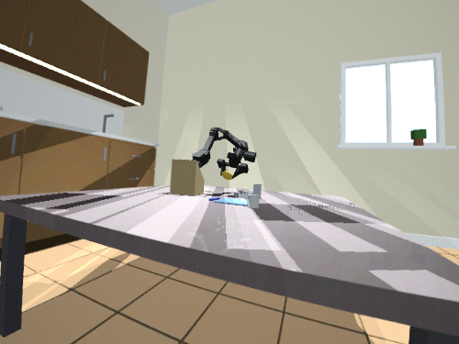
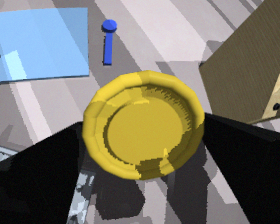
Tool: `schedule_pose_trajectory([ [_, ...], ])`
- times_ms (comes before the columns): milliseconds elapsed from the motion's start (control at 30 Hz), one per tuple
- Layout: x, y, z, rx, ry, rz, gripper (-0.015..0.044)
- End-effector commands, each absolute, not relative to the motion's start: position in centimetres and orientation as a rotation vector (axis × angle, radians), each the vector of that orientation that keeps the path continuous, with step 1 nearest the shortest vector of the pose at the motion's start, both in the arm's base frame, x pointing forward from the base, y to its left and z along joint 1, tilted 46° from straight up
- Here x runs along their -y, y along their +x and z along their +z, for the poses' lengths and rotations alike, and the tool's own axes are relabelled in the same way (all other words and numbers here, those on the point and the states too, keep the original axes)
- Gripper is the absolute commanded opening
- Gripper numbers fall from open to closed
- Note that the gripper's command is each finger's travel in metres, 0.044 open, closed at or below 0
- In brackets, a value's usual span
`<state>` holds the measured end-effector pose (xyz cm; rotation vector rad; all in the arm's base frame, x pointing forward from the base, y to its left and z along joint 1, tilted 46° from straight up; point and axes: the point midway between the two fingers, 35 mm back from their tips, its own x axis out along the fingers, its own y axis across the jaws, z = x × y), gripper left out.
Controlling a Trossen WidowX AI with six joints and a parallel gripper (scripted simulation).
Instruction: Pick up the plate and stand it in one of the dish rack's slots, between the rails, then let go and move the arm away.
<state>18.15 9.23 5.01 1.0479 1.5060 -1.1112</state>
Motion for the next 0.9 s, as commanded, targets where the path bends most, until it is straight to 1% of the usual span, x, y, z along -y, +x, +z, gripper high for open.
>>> schedule_pose_trajectory([
  [0,-9.2,18.0,3.9,-1.433,0.968,-1.098,0.0],
  [867,-11.2,18.9,1.3,-0.988,0.71,-0.842,0.0],
])
